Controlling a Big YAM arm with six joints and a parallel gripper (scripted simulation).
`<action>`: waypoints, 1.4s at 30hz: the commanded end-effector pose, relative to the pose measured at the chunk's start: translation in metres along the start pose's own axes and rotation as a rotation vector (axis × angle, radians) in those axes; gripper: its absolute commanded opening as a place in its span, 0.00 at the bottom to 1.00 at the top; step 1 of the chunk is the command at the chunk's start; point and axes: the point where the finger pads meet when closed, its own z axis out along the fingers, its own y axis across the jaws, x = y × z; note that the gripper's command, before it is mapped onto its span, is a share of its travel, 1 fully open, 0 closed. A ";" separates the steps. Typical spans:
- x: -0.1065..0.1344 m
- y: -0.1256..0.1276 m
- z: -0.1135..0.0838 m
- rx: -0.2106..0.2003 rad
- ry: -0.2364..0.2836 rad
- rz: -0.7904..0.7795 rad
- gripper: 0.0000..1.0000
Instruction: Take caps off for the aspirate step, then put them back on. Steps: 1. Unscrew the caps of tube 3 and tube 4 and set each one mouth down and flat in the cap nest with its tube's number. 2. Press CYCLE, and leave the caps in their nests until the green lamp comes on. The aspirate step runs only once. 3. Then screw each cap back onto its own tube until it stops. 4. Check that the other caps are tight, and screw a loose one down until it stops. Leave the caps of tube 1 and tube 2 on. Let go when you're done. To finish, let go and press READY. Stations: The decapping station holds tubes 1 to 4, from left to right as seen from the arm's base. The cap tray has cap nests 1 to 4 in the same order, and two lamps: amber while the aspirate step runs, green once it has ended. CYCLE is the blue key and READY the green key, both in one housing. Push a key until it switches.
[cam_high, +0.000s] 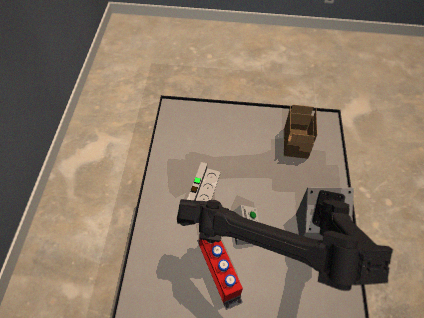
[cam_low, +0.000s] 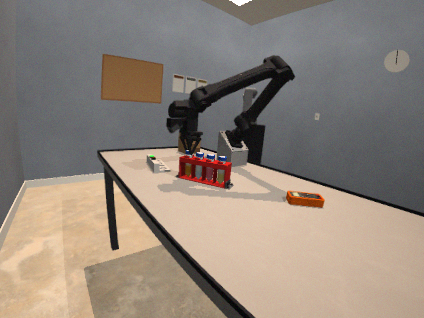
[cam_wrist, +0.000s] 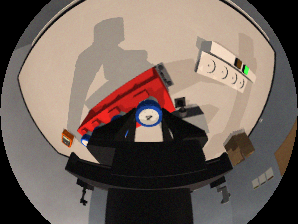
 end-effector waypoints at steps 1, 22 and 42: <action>0.001 0.001 0.006 0.000 0.001 0.182 0.00; -0.008 0.003 -0.003 -0.004 -0.018 0.324 0.49; -0.004 0.003 0.000 0.000 -0.007 -0.247 0.49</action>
